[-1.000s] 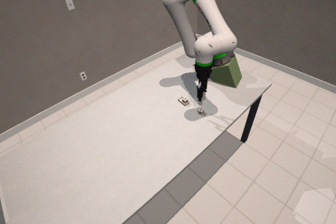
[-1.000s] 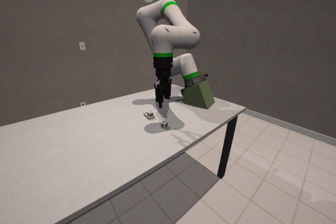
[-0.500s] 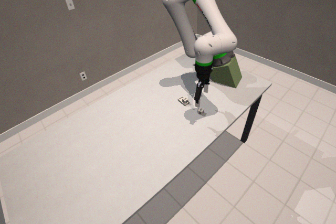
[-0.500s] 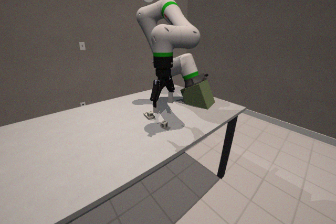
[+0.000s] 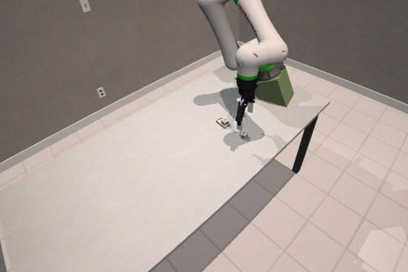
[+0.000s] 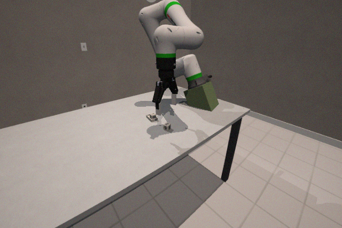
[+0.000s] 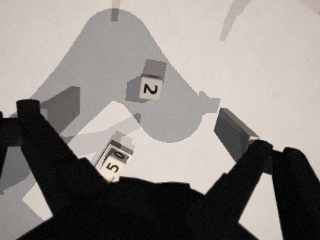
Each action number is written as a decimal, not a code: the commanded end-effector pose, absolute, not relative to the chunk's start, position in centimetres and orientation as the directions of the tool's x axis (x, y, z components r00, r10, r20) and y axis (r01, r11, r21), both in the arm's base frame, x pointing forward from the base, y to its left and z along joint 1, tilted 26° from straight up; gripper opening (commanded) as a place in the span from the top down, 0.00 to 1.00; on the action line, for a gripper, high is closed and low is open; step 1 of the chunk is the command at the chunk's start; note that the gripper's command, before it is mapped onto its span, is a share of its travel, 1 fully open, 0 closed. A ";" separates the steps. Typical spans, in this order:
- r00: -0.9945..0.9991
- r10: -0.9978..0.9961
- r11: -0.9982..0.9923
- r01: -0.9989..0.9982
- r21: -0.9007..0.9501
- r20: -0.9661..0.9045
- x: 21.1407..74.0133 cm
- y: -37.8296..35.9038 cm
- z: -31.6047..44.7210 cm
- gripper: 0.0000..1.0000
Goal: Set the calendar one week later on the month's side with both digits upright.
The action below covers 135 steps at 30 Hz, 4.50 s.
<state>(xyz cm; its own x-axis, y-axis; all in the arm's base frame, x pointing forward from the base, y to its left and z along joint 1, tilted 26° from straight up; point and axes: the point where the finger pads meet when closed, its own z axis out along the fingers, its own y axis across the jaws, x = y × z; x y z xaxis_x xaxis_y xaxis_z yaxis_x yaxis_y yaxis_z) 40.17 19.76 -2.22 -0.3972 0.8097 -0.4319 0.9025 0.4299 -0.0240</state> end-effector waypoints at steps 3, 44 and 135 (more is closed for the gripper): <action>-0.263 0.863 0.309 0.950 0.039 -0.431 40.2 19.8 -2.2 0.00; 0.752 0.643 -0.653 0.637 0.409 -0.145 40.2 19.6 -2.5 0.00; 0.391 -0.811 -0.426 -0.905 0.020 0.435 40.3 19.3 -2.8 0.71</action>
<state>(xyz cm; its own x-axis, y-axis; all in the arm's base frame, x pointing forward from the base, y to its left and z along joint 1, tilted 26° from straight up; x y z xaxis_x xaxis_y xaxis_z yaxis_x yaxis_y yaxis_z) 40.33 19.26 -2.86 0.3912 -0.8111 0.4348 -0.9047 -0.4256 0.0199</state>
